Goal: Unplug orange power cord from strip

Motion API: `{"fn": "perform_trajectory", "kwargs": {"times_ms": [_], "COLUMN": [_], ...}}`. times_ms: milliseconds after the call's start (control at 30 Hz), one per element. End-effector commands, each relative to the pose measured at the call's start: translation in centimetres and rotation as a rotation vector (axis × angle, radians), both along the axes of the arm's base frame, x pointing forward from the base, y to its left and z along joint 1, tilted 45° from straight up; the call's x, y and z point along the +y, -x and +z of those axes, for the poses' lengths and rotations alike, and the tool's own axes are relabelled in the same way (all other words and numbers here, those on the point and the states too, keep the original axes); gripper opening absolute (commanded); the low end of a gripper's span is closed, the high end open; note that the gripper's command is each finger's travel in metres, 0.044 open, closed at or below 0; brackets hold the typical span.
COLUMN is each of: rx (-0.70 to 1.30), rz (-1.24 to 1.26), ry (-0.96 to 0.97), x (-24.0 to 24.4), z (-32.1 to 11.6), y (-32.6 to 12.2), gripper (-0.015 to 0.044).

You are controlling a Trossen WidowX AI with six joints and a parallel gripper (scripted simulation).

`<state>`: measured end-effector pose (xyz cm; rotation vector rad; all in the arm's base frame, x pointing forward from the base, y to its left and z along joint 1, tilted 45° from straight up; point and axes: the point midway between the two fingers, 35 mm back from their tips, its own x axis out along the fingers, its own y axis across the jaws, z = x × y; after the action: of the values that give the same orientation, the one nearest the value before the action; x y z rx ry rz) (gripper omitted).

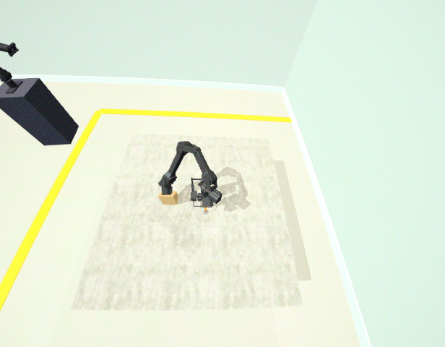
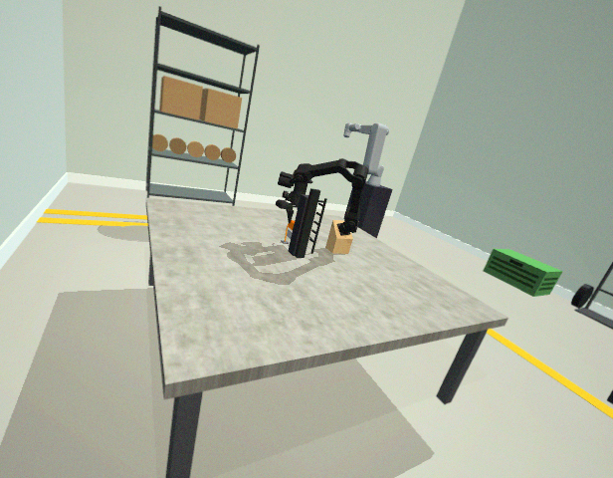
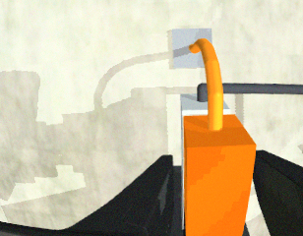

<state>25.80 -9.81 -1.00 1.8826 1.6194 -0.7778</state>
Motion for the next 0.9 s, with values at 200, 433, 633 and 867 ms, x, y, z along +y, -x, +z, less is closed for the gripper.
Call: {"fn": "perform_trajectory", "kwargs": {"times_ms": [200,433,633,867], "rx": [0.0,0.0,0.0,0.001], "rz": [0.0,0.0,-0.001,-0.002], "ry": [0.0,0.0,0.001,0.002], "x": [0.0,-0.1,-0.8,-1.7], "z": [0.0,-0.1,-0.6,-1.3], "y": [0.0,0.0,0.0,0.0], "gripper": [0.0048,0.0,0.0,0.0]}}
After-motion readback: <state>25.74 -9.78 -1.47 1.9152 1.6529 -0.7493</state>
